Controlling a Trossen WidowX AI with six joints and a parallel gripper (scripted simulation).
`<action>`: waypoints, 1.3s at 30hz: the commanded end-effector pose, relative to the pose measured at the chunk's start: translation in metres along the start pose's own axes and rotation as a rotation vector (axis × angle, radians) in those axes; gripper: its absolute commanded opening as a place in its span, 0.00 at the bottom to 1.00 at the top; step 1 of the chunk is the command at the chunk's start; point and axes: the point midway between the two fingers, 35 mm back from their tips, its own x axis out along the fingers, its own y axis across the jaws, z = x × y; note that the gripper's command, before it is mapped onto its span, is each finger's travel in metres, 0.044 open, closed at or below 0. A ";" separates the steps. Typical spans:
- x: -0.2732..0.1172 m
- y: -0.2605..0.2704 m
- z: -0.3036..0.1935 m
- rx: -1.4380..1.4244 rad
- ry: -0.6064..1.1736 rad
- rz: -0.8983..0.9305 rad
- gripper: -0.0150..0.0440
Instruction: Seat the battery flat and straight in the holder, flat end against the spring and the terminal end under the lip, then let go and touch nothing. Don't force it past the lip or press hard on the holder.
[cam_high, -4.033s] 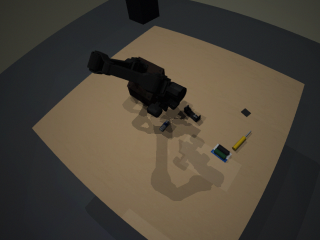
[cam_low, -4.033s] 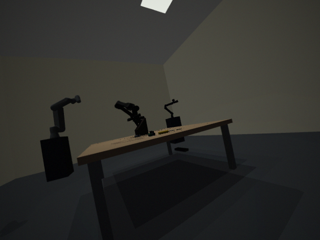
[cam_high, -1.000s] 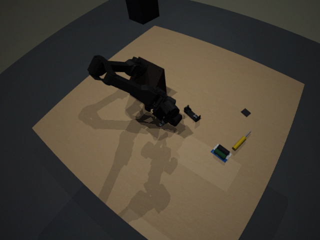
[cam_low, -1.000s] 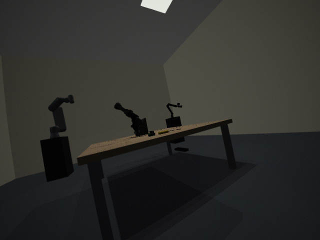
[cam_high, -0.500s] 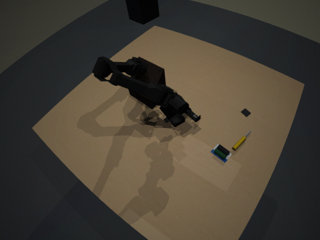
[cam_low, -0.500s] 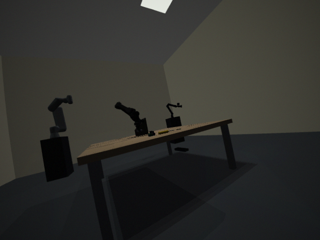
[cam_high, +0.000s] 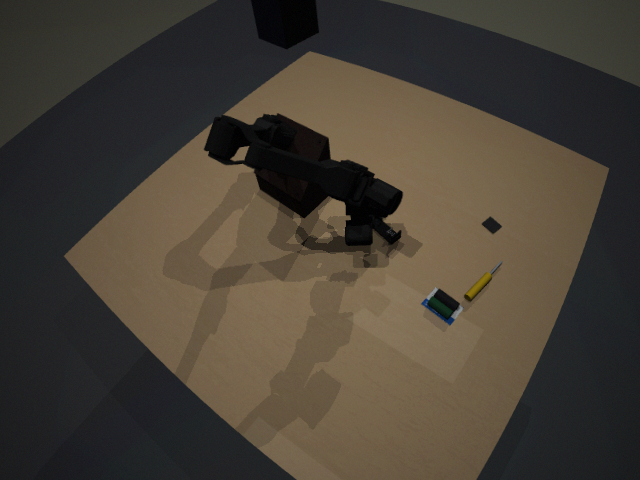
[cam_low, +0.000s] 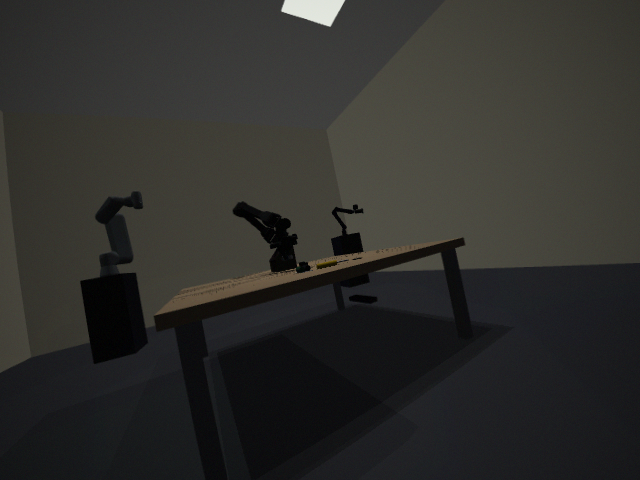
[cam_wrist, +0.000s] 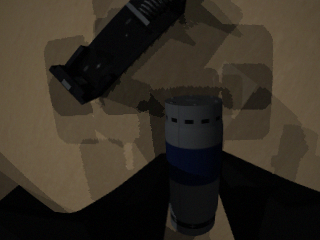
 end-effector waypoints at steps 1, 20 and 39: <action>-0.004 0.005 0.013 0.132 -0.008 0.000 0.39; -0.013 0.046 0.066 0.848 -0.007 0.004 0.39; 0.020 0.050 0.063 0.867 0.192 0.086 0.39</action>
